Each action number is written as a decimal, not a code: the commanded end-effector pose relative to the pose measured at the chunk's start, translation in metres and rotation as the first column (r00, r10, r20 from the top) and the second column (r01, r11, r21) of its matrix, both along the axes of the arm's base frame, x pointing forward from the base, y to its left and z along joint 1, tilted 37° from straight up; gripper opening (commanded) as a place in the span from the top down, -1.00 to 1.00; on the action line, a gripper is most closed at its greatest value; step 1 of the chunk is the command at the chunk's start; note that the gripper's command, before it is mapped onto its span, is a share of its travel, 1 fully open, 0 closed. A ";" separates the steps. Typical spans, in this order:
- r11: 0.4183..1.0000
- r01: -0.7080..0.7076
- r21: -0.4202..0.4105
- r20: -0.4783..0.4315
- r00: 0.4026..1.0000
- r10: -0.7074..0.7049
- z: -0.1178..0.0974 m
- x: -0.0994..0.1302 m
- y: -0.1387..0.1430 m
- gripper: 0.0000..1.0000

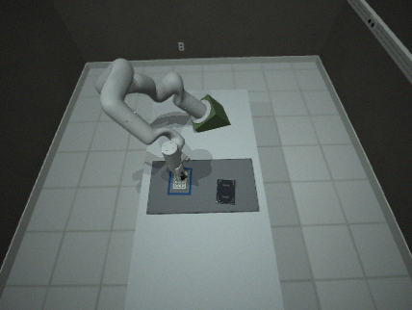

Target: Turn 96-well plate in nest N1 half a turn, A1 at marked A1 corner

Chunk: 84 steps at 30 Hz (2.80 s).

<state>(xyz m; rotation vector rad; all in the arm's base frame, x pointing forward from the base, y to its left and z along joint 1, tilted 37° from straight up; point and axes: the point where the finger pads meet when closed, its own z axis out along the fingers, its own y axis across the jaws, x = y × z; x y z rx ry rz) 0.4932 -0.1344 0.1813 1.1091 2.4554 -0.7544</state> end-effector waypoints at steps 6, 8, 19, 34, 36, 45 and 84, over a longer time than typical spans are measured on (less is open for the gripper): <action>0.968 0.247 0.047 0.197 0.948 -0.251 0.001 0.001 0.000 -1.00; 0.961 0.271 0.056 0.215 0.937 -0.277 0.001 0.001 0.000 -1.00; 0.855 0.492 0.163 0.374 0.771 -0.515 0.001 0.001 0.000 -1.00; 0.674 0.665 0.321 0.492 0.490 -0.719 -0.007 0.002 -0.006 -1.00; 0.636 0.687 0.353 0.506 0.431 -0.747 -0.007 0.002 -0.006 -1.00; 0.494 0.734 0.466 0.533 0.213 -0.819 -0.007 0.002 -0.006 -1.00; -0.131 0.421 0.898 0.260 -0.745 -0.615 -0.007 0.002 -0.006 -1.00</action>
